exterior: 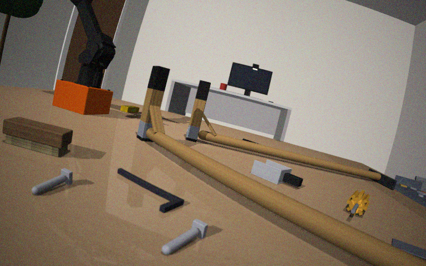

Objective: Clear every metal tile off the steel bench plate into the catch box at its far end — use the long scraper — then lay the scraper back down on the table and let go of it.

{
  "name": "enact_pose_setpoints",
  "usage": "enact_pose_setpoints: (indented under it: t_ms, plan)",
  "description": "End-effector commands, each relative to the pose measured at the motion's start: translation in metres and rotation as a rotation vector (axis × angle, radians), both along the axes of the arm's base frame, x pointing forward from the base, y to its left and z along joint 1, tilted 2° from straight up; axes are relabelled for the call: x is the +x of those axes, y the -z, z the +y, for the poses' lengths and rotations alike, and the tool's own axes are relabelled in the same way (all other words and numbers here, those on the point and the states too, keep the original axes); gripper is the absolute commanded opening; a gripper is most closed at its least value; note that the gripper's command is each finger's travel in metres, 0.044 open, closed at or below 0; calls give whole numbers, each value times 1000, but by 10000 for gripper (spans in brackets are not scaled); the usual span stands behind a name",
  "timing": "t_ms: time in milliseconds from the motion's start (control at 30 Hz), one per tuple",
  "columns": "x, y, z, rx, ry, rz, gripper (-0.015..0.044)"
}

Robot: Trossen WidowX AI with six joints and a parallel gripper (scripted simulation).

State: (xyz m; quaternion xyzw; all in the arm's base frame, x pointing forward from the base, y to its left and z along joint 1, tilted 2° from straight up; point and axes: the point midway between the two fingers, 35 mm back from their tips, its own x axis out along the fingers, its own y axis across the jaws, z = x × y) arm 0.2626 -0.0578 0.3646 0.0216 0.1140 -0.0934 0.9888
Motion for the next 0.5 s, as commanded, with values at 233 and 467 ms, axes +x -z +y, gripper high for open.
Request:
enact_pose_setpoints:
  t_ms: [233, 467]
  plan:
    - [27, 2, -3, 6, -19, 88, 440]
    - [44, 5, -5, 11, -29, 142, 440]
